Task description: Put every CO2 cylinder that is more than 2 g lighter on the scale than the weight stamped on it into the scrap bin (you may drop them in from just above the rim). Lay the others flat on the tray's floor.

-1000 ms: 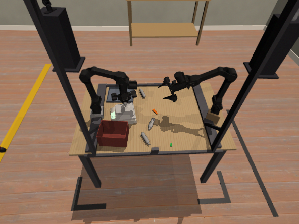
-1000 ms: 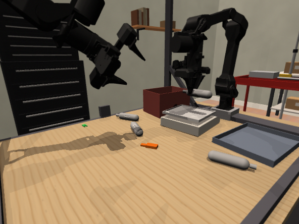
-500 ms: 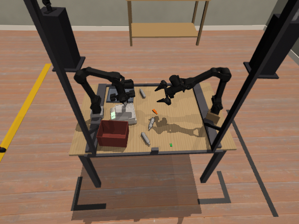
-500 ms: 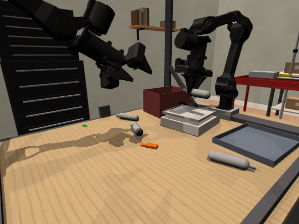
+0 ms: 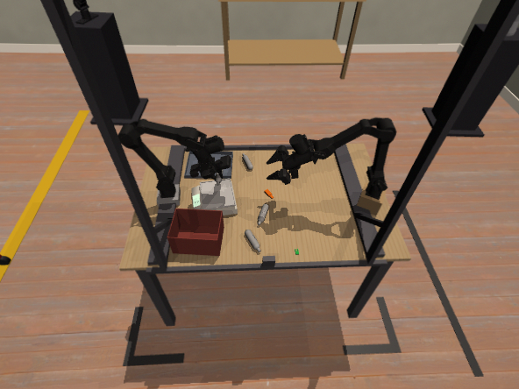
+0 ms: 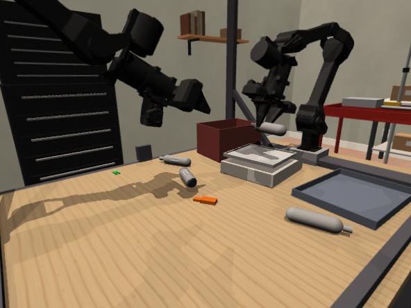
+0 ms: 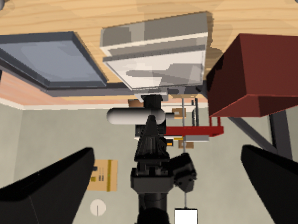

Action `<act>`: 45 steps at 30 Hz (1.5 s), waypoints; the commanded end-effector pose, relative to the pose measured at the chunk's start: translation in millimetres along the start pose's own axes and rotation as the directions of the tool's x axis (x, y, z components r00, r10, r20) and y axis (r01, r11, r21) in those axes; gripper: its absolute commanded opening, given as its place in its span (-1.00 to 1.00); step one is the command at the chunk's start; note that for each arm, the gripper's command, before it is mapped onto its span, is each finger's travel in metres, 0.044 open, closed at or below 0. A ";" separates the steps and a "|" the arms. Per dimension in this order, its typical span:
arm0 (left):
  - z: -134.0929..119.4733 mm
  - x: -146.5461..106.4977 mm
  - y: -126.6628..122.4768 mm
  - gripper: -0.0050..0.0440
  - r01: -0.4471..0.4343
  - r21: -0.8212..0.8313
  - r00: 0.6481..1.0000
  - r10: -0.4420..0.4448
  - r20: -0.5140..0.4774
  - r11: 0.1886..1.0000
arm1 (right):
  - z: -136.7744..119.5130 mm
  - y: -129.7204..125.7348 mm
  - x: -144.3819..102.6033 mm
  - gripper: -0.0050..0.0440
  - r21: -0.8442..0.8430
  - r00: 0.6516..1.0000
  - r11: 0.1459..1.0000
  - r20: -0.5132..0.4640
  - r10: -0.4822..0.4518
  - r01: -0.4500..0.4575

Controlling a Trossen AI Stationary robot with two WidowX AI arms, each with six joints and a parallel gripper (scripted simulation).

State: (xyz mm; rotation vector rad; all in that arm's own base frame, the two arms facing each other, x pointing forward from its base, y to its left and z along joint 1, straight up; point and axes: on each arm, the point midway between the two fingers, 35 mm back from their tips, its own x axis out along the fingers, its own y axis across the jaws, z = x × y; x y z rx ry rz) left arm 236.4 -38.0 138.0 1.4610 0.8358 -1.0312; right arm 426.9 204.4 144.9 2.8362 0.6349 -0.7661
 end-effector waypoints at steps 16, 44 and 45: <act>1.2 27.7 93.0 -1.00 -0.042 0.008 0.999 0.042 0.007 0.999 | -11.4 0.1 -4.3 1.00 0.015 1.000 1.000 -0.029 0.001 0.000; -0.3 35.2 123.7 -1.00 -0.043 -0.207 0.999 0.044 0.000 0.977 | -11.4 0.1 -4.3 1.00 0.015 1.000 1.000 -0.029 0.001 0.000; -0.7 35.2 124.1 -1.00 -0.042 -0.271 0.999 0.043 -0.002 0.962 | -11.4 0.1 -4.3 1.00 0.015 1.000 1.000 -0.029 0.001 0.000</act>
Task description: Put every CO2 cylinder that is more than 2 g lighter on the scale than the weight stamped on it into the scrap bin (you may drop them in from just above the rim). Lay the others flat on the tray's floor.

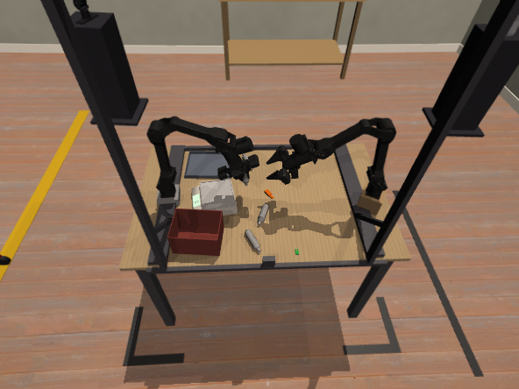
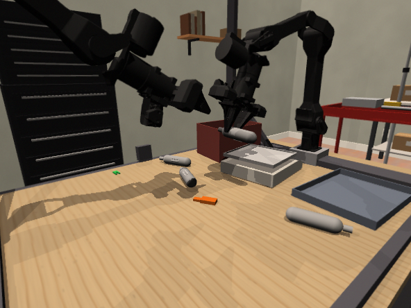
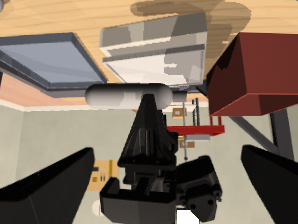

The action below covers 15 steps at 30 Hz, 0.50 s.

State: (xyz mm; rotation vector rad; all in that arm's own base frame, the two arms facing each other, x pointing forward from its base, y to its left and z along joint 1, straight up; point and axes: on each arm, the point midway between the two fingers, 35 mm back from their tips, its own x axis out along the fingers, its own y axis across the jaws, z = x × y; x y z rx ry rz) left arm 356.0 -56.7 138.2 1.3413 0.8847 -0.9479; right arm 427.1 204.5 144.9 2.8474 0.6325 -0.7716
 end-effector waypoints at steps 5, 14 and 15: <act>-0.3 -10.1 13.7 -1.00 -0.035 -0.377 0.999 0.036 -0.004 0.926 | -11.4 0.0 -4.5 1.00 0.003 1.000 1.000 -0.028 0.000 0.000; -1.5 -11.8 15.9 -1.00 -0.030 -0.692 0.999 0.036 -0.007 0.721 | -11.4 0.0 -4.5 1.00 0.003 1.000 1.000 -0.028 0.000 0.000; -1.5 -12.0 16.1 -1.00 -0.029 -0.725 0.999 0.036 -0.007 0.688 | -11.4 0.0 -4.5 1.00 0.003 1.000 1.000 -0.028 0.000 0.000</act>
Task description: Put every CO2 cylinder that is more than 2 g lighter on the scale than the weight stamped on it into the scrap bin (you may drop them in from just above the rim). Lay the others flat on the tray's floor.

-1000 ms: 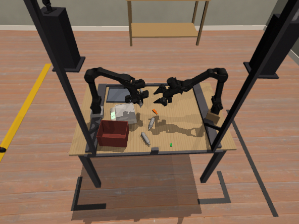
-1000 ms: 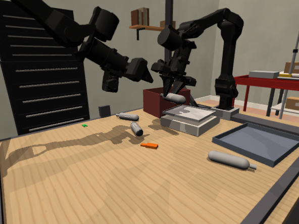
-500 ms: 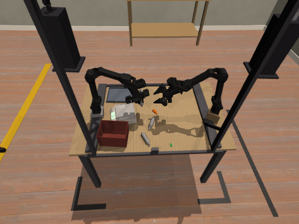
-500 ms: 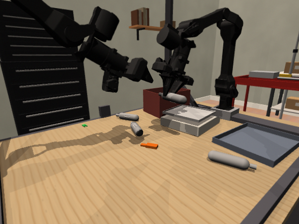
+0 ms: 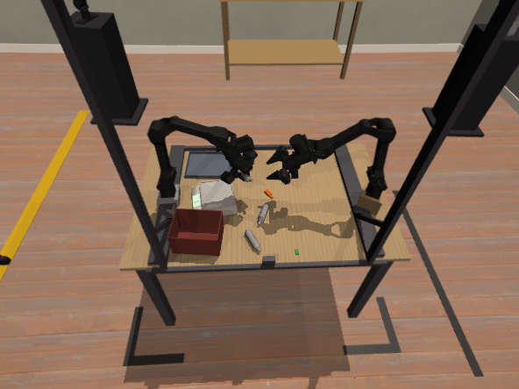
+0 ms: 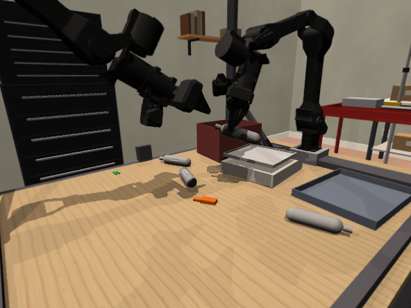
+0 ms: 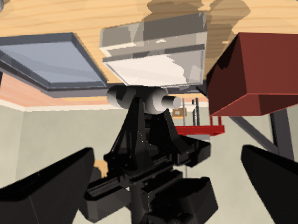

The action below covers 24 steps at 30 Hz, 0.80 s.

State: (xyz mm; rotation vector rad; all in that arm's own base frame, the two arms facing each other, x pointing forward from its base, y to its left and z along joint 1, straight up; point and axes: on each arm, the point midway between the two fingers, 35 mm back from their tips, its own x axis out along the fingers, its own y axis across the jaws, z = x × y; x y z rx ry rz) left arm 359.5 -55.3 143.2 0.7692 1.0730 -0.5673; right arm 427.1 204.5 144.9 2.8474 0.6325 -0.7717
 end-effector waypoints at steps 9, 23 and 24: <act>7.4 -10.4 11.0 -1.00 -0.017 -0.542 1.000 0.028 0.011 0.840 | -11.4 0.0 -4.5 1.00 0.003 1.000 1.000 -0.028 0.000 0.000; 7.0 -8.1 7.4 -1.00 0.004 -0.927 1.000 -0.007 0.002 0.374 | -11.4 0.0 -4.5 1.00 0.003 1.000 1.000 -0.028 0.000 0.000; 6.9 -7.8 7.0 -1.00 0.003 -0.944 1.000 -0.010 0.000 0.329 | -11.4 0.0 -4.5 1.00 0.003 1.000 1.000 -0.028 0.000 0.000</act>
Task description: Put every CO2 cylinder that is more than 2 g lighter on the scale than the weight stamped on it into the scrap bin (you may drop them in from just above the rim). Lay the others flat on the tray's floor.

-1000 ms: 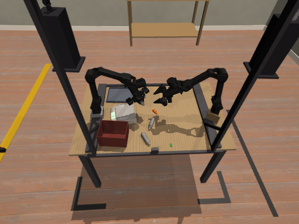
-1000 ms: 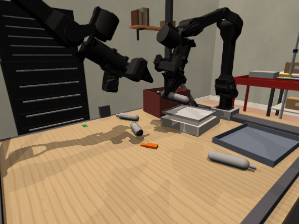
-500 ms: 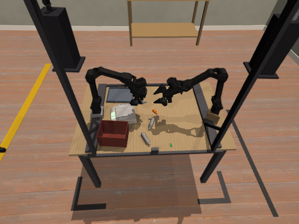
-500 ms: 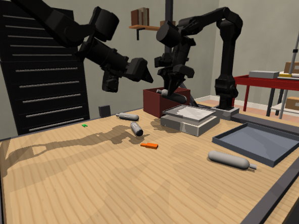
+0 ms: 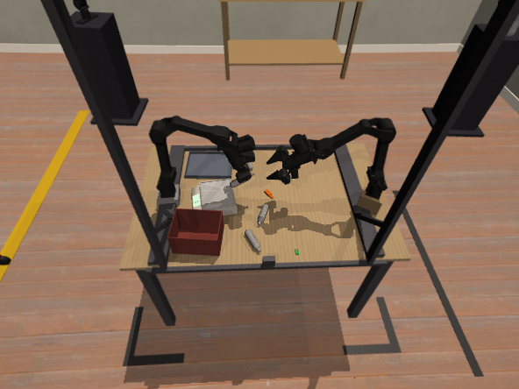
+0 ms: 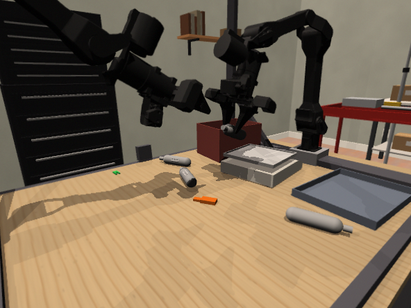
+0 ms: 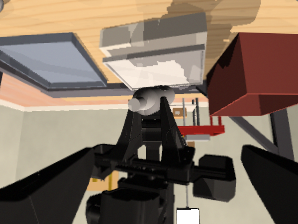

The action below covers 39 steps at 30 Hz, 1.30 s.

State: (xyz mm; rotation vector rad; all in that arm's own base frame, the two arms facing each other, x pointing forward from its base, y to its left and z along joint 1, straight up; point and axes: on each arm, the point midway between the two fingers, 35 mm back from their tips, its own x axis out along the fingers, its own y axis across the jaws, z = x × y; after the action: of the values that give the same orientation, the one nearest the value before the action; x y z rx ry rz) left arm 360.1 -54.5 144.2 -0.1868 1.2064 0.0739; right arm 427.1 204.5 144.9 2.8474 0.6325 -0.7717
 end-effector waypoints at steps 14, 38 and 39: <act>3.1 -3.6 -3.7 -1.00 -0.008 -0.686 1.000 -0.012 -0.024 0.728 | -11.4 0.0 -4.5 1.00 0.003 1.000 1.000 -0.028 0.000 0.000; 0.0 -1.2 -4.6 -1.00 -0.051 -0.944 0.998 -0.012 -0.058 0.326 | -11.4 0.0 -4.5 1.00 0.003 1.000 1.000 -0.028 0.000 0.000; 0.7 -1.6 -5.4 -1.00 -0.051 -0.944 0.998 -0.012 -0.058 0.327 | -11.4 0.0 -4.5 1.00 0.003 1.000 1.000 -0.028 0.000 0.000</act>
State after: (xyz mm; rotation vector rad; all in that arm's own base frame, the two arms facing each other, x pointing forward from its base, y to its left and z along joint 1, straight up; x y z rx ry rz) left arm 354.3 -56.9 135.8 -1.2321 1.0936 0.8667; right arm 427.1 204.5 144.9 2.8474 0.6325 -0.7717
